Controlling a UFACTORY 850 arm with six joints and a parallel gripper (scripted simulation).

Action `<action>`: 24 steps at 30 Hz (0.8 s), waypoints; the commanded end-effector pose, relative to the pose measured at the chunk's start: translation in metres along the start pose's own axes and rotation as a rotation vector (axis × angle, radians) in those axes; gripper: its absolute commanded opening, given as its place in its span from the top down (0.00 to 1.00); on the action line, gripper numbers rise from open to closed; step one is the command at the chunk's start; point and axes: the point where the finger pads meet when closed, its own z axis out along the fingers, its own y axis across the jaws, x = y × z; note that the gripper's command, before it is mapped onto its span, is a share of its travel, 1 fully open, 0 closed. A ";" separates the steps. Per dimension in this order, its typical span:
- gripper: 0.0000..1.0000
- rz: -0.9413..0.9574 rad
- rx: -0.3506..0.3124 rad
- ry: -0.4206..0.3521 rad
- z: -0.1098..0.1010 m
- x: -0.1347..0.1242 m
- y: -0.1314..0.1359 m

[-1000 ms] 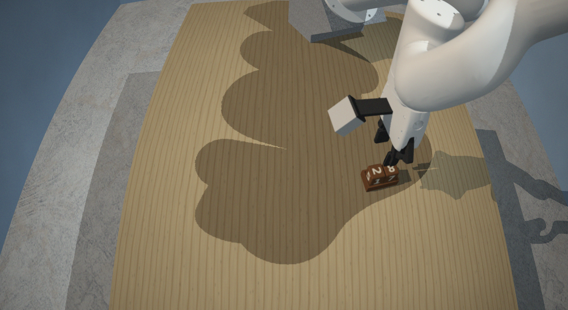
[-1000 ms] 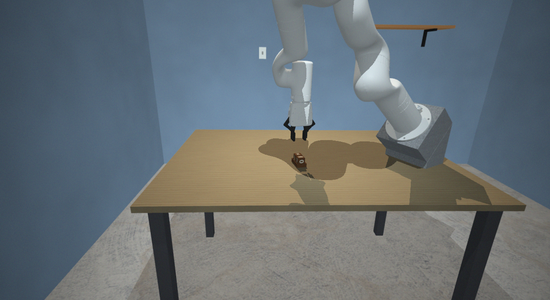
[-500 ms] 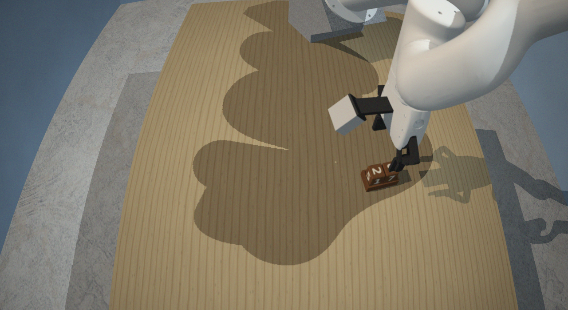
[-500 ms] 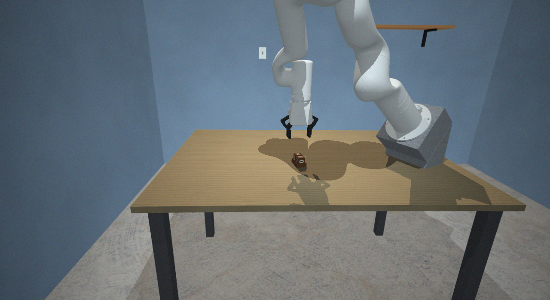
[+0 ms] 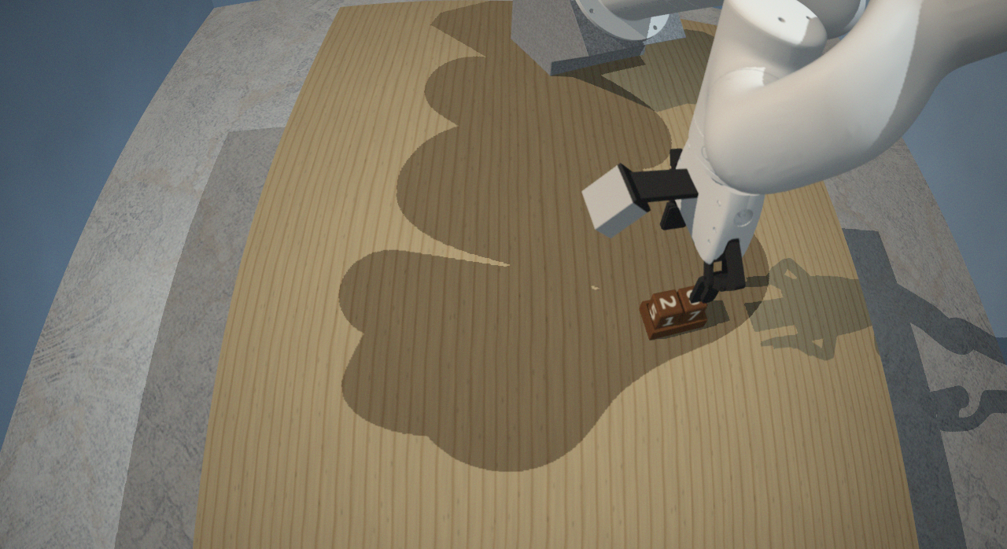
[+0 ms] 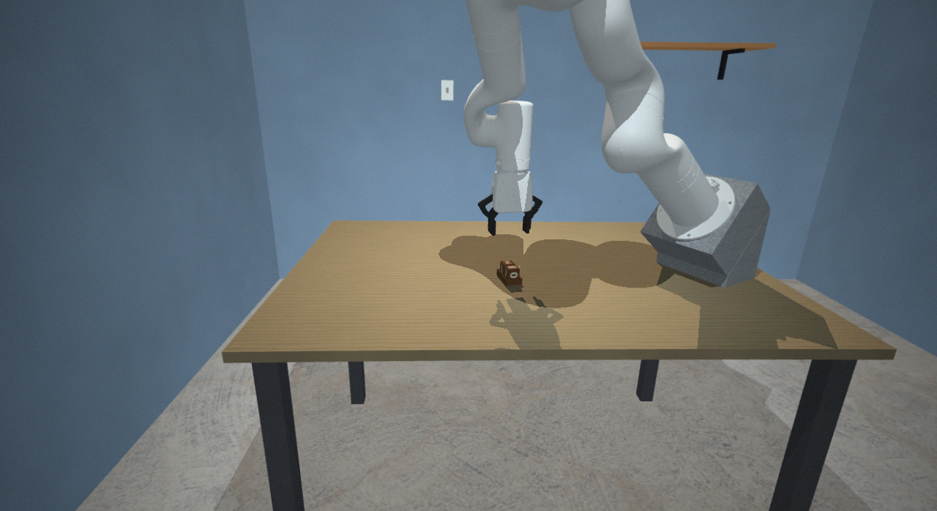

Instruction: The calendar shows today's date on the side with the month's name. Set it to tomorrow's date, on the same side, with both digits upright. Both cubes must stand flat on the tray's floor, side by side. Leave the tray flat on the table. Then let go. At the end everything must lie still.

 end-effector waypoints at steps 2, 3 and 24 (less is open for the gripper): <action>0.00 -0.001 0.001 0.001 -0.011 0.000 0.000; 0.00 -0.001 0.001 0.001 -0.014 0.000 0.000; 0.00 -0.001 0.001 0.001 -0.067 0.000 0.000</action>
